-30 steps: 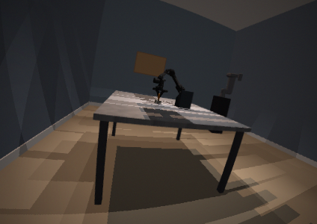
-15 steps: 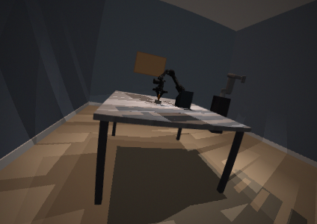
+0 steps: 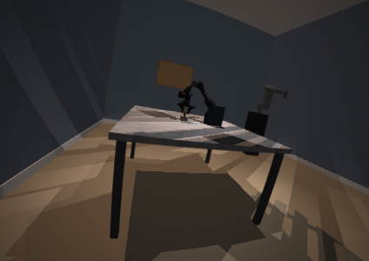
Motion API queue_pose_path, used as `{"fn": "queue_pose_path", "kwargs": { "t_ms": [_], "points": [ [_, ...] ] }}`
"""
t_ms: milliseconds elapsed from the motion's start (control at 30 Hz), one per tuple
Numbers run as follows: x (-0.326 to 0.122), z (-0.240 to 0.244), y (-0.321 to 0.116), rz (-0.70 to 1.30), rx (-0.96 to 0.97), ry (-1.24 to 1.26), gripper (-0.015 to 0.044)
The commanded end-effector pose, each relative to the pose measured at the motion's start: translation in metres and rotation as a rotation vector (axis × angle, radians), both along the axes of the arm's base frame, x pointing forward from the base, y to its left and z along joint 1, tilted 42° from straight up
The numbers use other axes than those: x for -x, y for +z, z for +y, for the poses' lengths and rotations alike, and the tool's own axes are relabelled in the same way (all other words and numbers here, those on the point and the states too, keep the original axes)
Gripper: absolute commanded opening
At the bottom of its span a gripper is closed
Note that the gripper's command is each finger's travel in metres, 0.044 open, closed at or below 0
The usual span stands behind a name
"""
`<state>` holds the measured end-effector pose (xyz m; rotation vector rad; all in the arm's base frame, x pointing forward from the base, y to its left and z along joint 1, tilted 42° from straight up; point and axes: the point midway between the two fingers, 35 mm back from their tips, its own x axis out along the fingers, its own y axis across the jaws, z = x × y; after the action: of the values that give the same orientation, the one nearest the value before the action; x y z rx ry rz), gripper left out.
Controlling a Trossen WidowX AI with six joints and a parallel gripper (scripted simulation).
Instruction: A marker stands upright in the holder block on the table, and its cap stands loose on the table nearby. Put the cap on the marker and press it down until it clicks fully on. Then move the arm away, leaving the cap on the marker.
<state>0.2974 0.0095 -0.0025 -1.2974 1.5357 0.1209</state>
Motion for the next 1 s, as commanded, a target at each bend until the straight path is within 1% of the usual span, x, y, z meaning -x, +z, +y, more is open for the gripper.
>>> {"fn": "queue_pose_path", "kwargs": {
  "t_ms": [0,33,133,267,400,467,667,733,967],
  "points": [
    [0.0,0.0,0.0,0.0,0.0,0.0,0.042],
    [0.0,0.0,0.0,0.0,0.0,0.0,0.044],
    [0.001,0.009,0.008,0.0,-0.002,0.001,0.044],
    [0.011,0.048,0.053,0.001,-0.003,0.0,0.044],
    [0.012,0.049,0.055,0.001,-0.003,0.0,0.044],
    [0.012,0.049,0.055,-0.038,-0.013,-0.045,0.0387],
    [0.008,0.046,0.048,-0.403,-0.101,-0.461,0.023],
    [0.007,0.045,0.047,-0.482,-0.12,-0.551,0.0177],
    [0.007,0.045,0.047,-0.492,-0.123,-0.563,0.0]
  ]
}}
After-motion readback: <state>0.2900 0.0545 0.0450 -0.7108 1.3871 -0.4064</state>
